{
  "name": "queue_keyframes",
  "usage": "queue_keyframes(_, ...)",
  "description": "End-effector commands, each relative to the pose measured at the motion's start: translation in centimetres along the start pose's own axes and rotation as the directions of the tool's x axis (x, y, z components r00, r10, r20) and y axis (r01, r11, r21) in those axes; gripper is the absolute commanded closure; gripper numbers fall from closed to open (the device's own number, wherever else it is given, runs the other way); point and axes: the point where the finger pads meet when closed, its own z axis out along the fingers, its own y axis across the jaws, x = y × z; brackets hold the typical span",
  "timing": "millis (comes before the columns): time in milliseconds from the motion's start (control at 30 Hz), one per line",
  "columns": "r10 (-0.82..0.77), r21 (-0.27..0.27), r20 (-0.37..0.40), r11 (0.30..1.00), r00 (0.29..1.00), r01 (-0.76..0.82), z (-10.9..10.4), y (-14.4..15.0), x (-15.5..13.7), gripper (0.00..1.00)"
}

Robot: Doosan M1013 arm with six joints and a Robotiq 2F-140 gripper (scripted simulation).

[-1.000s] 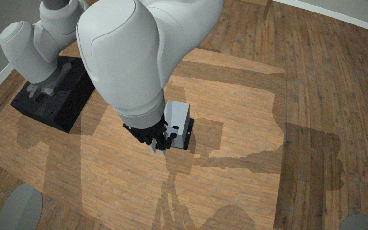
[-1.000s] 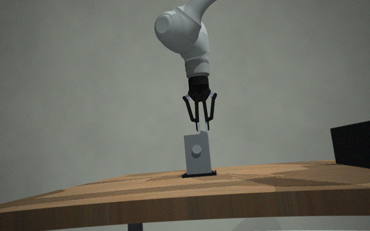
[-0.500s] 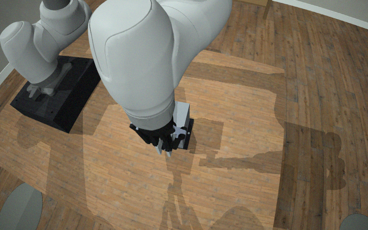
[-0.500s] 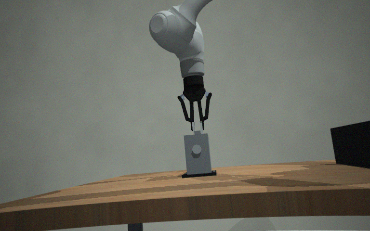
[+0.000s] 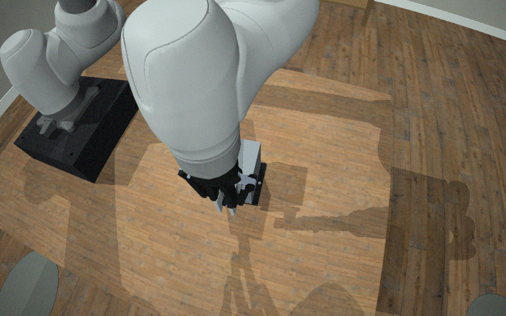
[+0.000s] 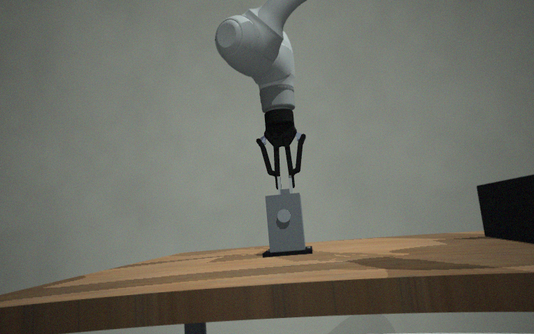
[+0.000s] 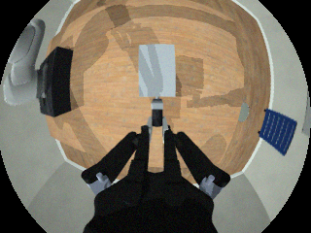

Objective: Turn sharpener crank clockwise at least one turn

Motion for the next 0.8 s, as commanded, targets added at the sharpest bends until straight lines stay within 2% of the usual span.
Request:
queue_keyframes(0, 0.0, 0.0, 0.0, 1.0, 1.0, 0.0, -0.01, 0.0, 0.01, 1.0)
queue_keyframes(467, 0.0, 0.0, 0.0, 1.0, 1.0, 0.0, -0.01, 0.0, 0.01, 1.0)
queue_keyframes(500, 0.0, 0.0, 0.0, 1.0, 1.0, 0.0, -0.01, 0.0, 0.01, 0.68)
queue_keyframes(767, 0.0, 0.0, 0.0, 1.0, 1.0, 0.0, -0.01, 0.0, 0.01, 0.68)
